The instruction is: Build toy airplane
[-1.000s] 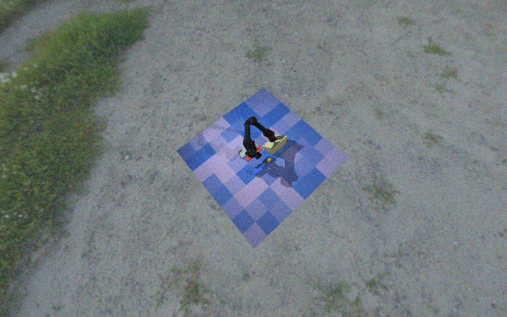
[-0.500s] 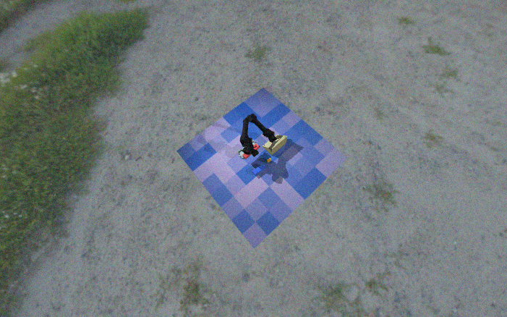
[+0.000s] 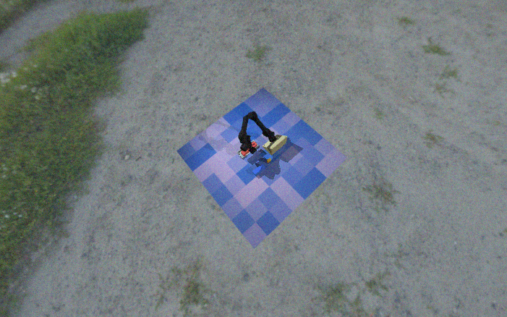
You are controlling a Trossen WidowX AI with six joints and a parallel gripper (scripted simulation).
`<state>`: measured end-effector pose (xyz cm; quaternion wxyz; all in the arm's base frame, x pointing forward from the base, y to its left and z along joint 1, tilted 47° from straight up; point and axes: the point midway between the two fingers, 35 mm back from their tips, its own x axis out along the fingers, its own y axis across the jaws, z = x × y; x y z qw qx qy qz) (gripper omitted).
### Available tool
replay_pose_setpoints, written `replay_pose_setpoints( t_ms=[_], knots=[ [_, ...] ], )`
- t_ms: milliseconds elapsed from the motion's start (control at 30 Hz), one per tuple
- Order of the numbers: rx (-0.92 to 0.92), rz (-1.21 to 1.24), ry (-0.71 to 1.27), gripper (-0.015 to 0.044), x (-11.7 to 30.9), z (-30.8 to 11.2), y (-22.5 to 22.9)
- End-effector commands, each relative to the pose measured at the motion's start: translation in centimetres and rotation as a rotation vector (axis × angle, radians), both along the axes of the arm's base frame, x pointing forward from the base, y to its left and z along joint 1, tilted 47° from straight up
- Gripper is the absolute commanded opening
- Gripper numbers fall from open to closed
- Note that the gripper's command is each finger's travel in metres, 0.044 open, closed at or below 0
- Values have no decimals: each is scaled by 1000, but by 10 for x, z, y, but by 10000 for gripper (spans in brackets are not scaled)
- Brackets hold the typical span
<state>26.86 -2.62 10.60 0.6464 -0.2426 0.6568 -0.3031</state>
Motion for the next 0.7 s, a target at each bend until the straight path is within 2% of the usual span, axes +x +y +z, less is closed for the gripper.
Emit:
replay_pose_setpoints(
  t_ms=[0,433,667],
  knots=[
    [-5,2,-10,0,-5,6,-10],
    [-21,-11,-16,0,-23,15,-39],
    [-21,-11,-16,184,-23,15,-39]
  ],
)
